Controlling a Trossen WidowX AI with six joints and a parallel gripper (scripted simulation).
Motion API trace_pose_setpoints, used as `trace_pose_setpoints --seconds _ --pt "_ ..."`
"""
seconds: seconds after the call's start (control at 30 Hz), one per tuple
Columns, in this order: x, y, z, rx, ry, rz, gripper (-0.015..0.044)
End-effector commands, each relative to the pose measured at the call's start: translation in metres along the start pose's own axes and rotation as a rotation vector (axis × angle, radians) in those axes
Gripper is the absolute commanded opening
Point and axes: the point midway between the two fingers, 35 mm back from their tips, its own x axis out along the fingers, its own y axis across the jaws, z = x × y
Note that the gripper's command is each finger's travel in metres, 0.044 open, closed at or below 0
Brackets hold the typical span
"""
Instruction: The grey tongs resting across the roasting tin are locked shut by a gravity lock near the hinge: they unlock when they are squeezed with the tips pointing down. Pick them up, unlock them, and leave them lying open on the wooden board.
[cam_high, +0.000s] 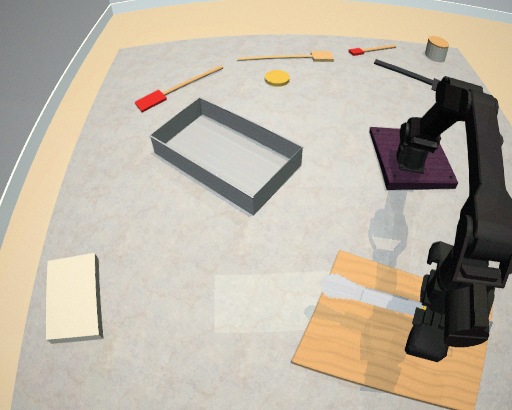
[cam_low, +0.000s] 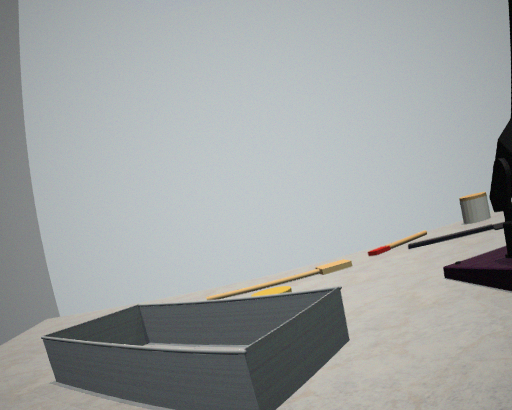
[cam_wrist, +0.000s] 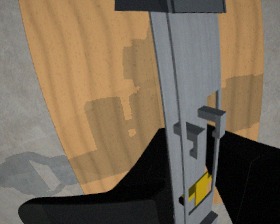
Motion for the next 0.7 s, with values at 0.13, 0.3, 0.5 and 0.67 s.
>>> trace_pose_setpoints --seconds 0.13,0.3,0.5,0.67 --pt "0.015 0.002 -0.001 0.007 0.008 0.005 -0.015" --pt "0.023 0.003 -0.002 0.007 0.008 0.007 -0.015" --pt "0.033 0.005 -0.002 0.007 0.008 0.01 -0.015" --pt "0.041 0.006 -0.002 0.007 0.009 0.011 -0.015"
